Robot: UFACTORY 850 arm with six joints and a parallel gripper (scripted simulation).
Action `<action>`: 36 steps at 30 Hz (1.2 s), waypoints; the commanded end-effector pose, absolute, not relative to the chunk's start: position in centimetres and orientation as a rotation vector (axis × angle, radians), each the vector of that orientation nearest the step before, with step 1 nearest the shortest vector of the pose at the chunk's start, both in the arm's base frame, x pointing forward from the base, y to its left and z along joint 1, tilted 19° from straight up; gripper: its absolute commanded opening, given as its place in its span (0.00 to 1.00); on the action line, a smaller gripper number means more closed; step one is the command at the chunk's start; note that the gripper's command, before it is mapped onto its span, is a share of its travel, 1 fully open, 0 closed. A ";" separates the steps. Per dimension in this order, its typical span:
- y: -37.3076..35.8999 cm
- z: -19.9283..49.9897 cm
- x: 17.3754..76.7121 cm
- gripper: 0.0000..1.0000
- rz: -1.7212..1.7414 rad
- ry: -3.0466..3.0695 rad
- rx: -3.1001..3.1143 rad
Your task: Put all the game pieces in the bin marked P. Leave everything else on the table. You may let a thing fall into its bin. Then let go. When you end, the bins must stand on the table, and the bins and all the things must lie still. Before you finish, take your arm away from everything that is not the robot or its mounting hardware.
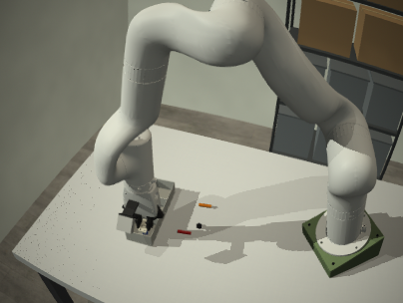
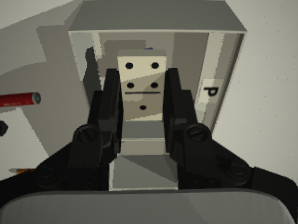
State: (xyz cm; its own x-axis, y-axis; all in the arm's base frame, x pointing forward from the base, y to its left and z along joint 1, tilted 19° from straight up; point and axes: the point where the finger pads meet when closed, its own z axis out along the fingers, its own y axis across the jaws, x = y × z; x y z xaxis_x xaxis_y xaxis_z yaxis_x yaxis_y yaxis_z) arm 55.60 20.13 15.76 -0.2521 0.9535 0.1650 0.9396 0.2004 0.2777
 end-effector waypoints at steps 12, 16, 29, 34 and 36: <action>20.2 15.4 55.8 0.00 0.508 2.399 1.893; 20.2 15.4 55.8 0.31 0.508 2.399 1.893; 20.2 15.4 55.8 0.31 0.508 2.399 1.893; 20.2 15.6 55.7 0.31 0.508 2.399 1.893; 20.1 15.8 55.7 0.31 0.508 2.399 1.893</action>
State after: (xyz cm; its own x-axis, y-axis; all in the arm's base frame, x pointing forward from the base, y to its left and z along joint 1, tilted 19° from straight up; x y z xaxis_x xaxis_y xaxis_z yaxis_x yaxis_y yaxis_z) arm 55.70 20.19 15.37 -0.2525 0.9531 0.1667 0.9394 0.2002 0.2785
